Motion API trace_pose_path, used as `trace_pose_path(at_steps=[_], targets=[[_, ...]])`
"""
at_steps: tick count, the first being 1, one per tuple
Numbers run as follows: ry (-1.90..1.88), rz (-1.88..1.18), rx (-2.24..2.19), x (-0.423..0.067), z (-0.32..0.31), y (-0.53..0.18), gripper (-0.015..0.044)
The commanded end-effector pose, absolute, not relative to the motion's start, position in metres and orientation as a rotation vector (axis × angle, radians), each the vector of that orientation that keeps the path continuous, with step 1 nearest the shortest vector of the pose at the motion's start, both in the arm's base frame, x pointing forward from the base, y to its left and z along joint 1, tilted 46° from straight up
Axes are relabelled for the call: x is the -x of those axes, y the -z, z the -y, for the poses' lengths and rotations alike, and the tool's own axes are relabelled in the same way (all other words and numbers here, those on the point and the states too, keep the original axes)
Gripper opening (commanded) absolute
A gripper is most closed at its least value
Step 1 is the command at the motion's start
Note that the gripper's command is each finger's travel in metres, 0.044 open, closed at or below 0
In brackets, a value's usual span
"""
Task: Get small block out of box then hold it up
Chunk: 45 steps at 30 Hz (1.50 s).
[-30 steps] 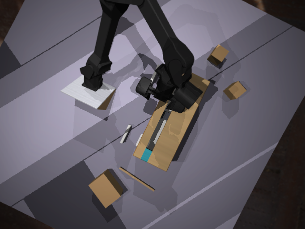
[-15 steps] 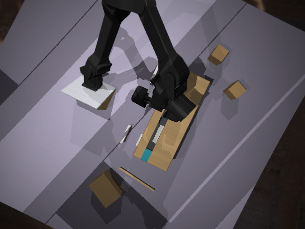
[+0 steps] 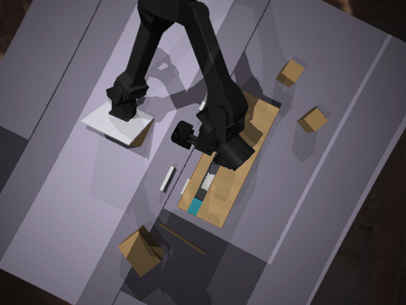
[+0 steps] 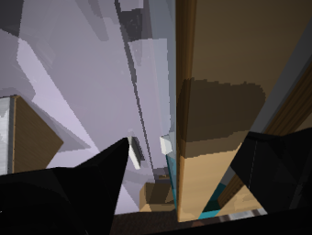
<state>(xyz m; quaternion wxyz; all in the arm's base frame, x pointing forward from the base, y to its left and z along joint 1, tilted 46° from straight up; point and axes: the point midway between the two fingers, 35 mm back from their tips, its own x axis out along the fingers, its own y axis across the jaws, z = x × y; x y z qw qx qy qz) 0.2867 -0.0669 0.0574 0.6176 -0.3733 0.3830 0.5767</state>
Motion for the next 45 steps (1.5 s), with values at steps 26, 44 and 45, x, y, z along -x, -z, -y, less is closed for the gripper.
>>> trace_pose_path(at_steps=[26, 44, 45], targets=[[-1.328, -0.882, 0.858, -0.285, 0.077, -0.047, 0.0400], [-1.328, -0.882, 0.858, -0.286, 0.076, -0.048, 0.0400], [-1.328, -0.882, 0.858, -0.286, 0.076, -0.048, 0.0400]])
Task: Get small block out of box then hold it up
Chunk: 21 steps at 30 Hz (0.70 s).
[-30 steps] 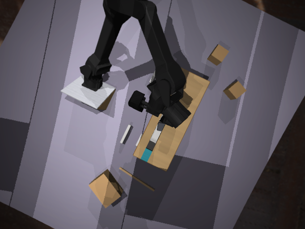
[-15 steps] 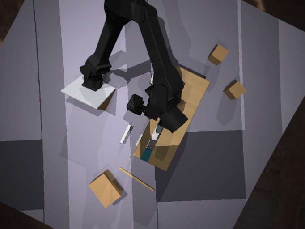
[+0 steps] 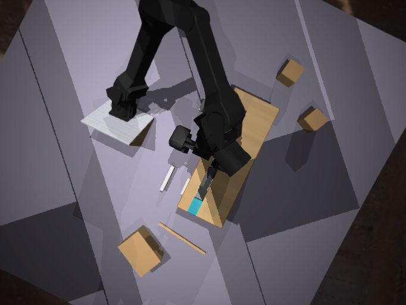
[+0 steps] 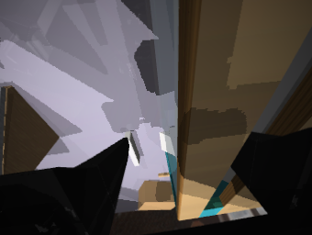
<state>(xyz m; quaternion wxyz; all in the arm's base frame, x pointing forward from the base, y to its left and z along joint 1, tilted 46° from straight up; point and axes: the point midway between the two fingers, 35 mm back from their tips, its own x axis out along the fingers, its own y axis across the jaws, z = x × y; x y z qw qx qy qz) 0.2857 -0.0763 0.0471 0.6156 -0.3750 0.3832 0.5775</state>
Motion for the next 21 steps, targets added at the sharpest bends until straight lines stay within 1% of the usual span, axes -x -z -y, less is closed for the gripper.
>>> trace_pose_path(at_steps=[1, 21], targets=[[-1.328, -0.882, 0.858, -0.286, 0.076, -0.048, 0.0400], [-1.327, -0.883, 0.859, -0.285, 0.090, -0.034, 0.0400]])
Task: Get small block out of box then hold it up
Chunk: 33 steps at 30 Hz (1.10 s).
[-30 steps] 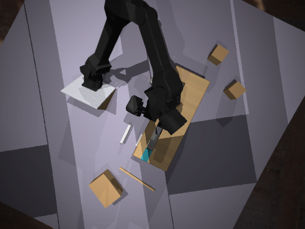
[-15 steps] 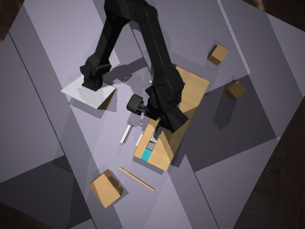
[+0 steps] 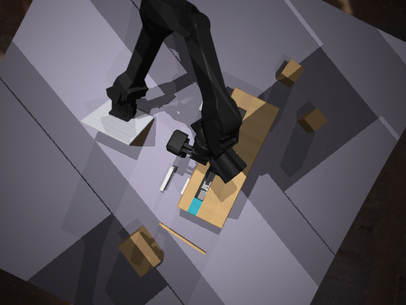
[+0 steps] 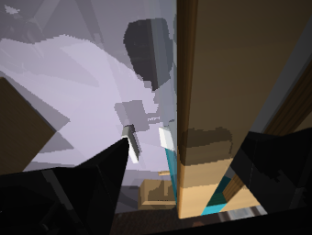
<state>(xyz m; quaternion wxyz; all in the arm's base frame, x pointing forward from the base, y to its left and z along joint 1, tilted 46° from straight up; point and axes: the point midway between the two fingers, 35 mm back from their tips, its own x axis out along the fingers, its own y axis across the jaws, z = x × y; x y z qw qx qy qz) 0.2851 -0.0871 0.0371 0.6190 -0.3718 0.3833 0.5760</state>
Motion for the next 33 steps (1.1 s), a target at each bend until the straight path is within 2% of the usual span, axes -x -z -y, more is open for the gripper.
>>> trace_pose_path(at_steps=[1, 33], targets=[[-1.327, -0.883, 0.859, -0.285, 0.090, -0.033, 0.0400], [-1.326, -0.883, 0.861, -0.284, 0.113, -0.011, 0.0400]])
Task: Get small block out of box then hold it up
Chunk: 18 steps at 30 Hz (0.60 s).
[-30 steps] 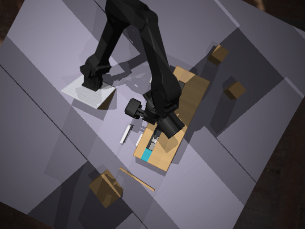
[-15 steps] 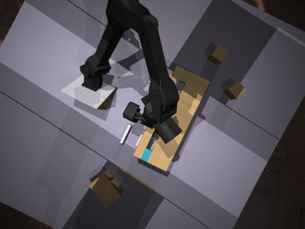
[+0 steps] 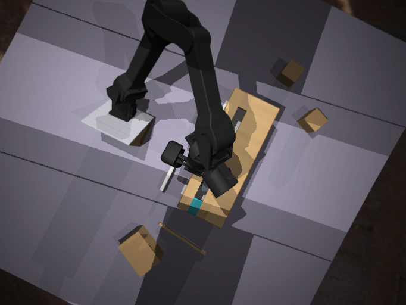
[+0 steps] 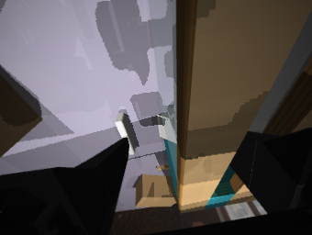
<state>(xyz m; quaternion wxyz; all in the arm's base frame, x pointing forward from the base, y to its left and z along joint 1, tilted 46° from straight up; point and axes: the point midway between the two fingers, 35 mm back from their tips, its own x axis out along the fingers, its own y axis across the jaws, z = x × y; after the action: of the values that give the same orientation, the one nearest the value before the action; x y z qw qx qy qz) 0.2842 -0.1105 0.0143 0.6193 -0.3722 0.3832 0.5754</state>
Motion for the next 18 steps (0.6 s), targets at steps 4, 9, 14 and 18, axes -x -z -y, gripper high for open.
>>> trace_pose_path(at_steps=[4, 9, 14, 18], targets=[[-1.326, -0.884, 0.861, -0.284, 0.116, -0.008, 0.0400], [-1.326, -0.884, 0.861, -0.284, 0.119, -0.004, 0.0400], [-1.326, -0.884, 0.861, -0.284, 0.123, -0.001, 0.0400], [-1.326, -0.884, 0.861, -0.284, 0.126, 0.002, 0.0400]])
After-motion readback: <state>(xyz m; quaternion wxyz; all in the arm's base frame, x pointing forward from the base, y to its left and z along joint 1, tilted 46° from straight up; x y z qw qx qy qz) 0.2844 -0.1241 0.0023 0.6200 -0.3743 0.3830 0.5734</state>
